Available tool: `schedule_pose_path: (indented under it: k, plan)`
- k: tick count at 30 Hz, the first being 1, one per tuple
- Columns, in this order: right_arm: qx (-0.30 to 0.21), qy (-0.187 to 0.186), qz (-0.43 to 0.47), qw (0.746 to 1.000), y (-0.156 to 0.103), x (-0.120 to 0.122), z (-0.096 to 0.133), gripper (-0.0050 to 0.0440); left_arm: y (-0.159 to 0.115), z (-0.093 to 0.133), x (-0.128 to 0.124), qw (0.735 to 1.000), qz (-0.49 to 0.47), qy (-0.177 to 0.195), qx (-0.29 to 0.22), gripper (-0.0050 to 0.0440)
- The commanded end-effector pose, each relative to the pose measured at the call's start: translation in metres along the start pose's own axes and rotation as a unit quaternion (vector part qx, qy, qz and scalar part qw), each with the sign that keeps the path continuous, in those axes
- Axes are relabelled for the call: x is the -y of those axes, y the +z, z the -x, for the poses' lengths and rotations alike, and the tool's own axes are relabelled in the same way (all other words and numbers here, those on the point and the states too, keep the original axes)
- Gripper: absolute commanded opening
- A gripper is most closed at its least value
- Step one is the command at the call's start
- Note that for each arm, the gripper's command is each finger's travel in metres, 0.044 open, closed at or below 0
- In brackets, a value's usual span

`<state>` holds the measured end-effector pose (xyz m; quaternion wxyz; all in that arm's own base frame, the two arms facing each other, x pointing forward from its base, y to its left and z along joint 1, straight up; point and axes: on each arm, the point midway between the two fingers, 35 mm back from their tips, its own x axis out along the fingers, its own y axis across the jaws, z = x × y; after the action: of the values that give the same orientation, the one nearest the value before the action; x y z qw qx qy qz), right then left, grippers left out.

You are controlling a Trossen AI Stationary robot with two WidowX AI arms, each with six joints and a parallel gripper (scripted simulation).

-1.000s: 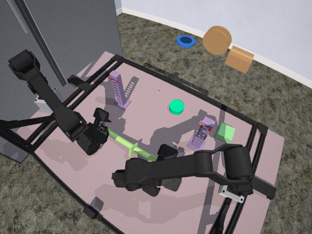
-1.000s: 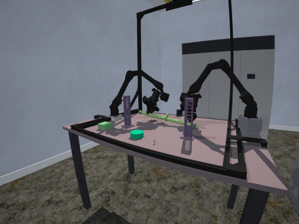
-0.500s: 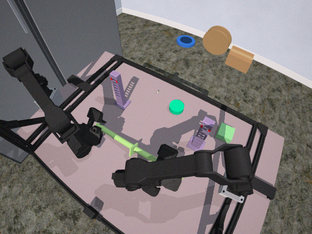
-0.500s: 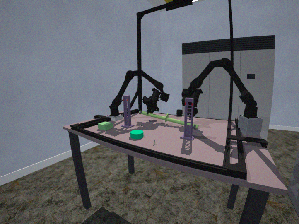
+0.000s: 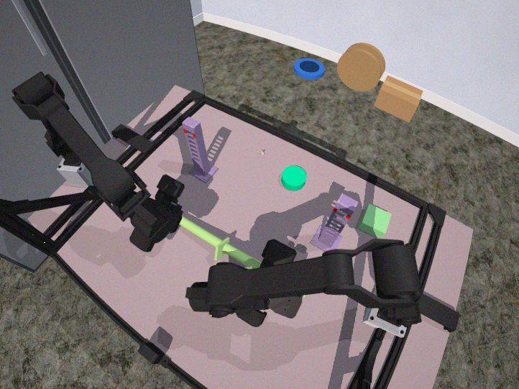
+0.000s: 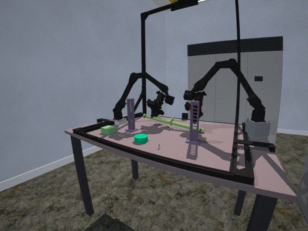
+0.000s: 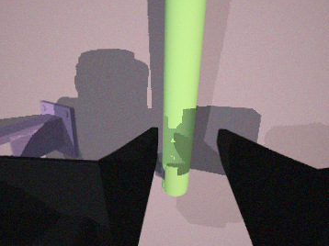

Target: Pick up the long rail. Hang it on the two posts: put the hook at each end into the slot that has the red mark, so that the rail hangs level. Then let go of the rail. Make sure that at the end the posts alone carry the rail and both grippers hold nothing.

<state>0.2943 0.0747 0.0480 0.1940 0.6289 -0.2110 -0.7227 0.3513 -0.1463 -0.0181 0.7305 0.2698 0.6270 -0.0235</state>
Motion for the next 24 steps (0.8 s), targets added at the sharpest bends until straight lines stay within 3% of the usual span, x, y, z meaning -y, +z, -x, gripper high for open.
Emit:
schedule_pose_path:
  k: [1, 8, 10, 15, 24]
  plan:
    - [-0.004, 0.001, -0.009, 1.0, -0.002, -0.002, 0.0, 0.0, 0.0, -0.003, -0.007, 0.999, 0.0, -0.046, 0.0, 0.016]
    - [-0.004, 0.001, -0.011, 1.0, -0.002, -0.003, 0.0, 0.0, 0.003, -0.008, -0.018, 0.992, -0.002, -0.128, 0.012, 0.016]
    - [-0.004, 0.001, -0.011, 1.0, -0.002, -0.003, 0.0, 0.0, 0.003, -0.008, -0.018, 0.992, -0.002, -0.128, 0.012, 0.016]
    - [-0.003, 0.003, -0.003, 1.0, -0.001, -0.001, 0.0, 0.0, 0.004, -0.009, -0.024, 0.984, -0.006, -0.178, 0.026, 0.016]
    - [-0.003, 0.003, -0.002, 1.0, -0.001, -0.001, 0.0, 0.0, 0.004, -0.013, -0.024, 0.982, -0.007, -0.187, 0.029, 0.016]
